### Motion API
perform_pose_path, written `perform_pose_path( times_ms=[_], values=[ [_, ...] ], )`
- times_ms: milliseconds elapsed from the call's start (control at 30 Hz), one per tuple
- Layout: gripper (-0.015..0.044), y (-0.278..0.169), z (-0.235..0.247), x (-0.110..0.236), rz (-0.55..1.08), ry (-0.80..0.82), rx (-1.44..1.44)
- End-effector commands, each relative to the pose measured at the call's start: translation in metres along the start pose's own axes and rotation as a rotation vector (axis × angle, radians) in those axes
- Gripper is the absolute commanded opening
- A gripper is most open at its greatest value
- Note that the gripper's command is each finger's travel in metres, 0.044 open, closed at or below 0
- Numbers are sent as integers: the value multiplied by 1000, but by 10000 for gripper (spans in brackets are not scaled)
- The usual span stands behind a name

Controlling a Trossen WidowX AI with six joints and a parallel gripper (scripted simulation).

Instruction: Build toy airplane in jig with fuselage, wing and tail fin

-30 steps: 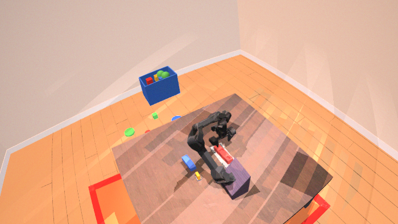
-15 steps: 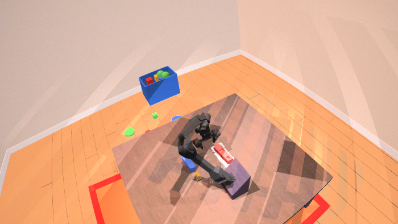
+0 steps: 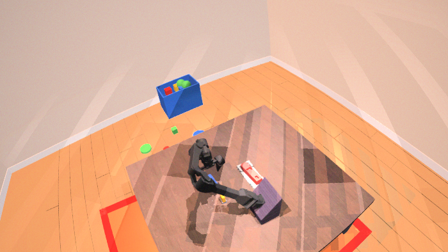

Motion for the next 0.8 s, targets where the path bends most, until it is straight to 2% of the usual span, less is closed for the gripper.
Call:
perform_pose_path(
  times_ms=[0,267,767],
  values=[
    [440,-1,6,-27,-1,9,2],
    [440,-2,7,-51,-1,11,2],
    [440,-1,7,-72,-1,10,2]
  ],
)
Point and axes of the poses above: the point midway between the two fingers, 35 mm back from their tips, its own x axis back along the fingers, its own z axis across the jaws, y = z × x, the point moved 1 cm from there along x, back along the fingers, and after that the axes turned 1 degree about x, right-handed, at the moved point
